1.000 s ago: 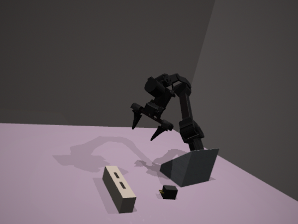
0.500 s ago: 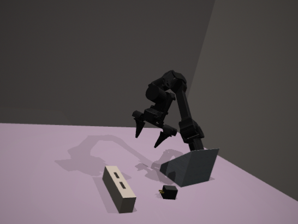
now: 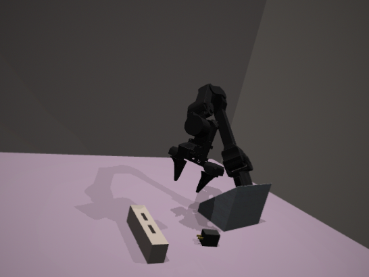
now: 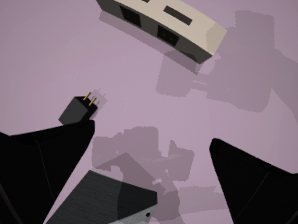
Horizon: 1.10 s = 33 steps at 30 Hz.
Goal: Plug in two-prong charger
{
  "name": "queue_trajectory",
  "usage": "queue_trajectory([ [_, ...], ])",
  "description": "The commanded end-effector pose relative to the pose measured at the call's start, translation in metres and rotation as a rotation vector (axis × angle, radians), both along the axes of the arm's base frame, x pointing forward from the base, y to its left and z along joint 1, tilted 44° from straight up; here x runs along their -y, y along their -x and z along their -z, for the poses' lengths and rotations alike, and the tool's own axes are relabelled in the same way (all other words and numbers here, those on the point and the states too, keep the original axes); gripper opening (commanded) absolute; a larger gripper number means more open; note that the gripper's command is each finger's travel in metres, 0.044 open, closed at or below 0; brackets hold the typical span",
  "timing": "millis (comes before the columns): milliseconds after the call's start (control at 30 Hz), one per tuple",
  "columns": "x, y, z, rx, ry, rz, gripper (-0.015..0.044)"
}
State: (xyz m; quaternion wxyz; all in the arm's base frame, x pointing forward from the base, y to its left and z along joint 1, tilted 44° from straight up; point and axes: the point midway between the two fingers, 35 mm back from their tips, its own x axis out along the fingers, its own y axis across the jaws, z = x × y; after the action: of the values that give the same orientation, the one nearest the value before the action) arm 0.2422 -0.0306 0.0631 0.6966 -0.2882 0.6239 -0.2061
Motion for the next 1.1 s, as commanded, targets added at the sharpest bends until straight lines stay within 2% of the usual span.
queue_trajectory([
  [0, -0.005, -0.003, 0.01, 0.021, -0.017, 0.054, 0.044],
  [1067, -0.035, 0.013, 0.096, 0.131, -0.027, 0.456, 0.044],
])
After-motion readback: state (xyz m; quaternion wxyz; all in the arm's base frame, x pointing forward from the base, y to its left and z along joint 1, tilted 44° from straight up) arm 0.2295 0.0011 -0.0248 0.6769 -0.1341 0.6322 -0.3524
